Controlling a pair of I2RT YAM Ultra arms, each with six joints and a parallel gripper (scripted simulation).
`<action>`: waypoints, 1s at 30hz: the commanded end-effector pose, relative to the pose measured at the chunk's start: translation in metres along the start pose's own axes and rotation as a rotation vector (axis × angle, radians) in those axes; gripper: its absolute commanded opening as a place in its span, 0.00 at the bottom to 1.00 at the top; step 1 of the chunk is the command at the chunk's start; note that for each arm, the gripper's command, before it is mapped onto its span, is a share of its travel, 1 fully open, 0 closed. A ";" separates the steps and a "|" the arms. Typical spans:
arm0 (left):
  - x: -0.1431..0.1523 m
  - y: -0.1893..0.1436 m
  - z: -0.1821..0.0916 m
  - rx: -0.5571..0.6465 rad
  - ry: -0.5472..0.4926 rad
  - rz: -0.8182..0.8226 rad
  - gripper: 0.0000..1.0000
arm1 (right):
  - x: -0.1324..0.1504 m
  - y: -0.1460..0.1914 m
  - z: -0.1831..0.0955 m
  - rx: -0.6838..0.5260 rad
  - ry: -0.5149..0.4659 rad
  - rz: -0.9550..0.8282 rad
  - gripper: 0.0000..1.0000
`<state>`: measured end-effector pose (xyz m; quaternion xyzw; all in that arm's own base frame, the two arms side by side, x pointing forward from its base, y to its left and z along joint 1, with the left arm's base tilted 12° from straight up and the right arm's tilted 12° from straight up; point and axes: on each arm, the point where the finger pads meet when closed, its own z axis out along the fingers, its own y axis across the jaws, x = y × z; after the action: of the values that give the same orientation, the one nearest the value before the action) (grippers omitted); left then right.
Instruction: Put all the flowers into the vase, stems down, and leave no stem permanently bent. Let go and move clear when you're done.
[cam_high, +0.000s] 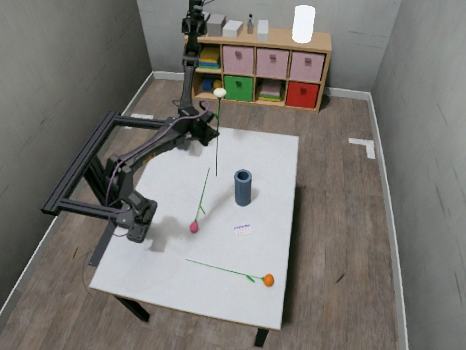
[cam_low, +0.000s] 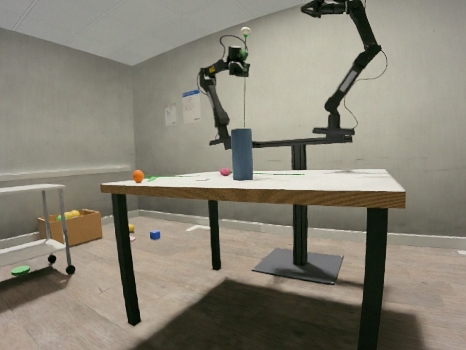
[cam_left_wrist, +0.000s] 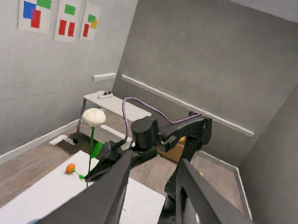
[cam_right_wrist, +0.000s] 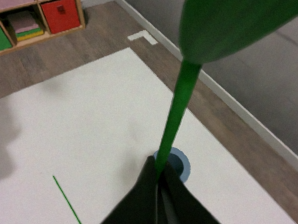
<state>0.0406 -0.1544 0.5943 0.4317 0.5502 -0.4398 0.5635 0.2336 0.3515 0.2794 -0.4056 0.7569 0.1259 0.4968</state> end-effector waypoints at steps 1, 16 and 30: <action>0.004 -0.004 0.004 0.017 0.033 -0.009 0.30 | -0.026 0.003 -0.010 -0.021 -0.069 0.013 0.00; 0.004 -0.005 0.003 0.019 0.034 -0.009 0.30 | -0.043 -0.020 0.015 0.018 -0.070 0.029 0.00; 0.004 -0.005 0.003 0.019 0.034 -0.009 0.30 | -0.046 -0.037 0.040 0.052 -0.049 0.043 0.00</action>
<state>0.0364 -0.1522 0.5902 0.4410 0.5515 -0.4413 0.5537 0.2849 0.3654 0.2824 -0.3826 0.7692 0.1110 0.4997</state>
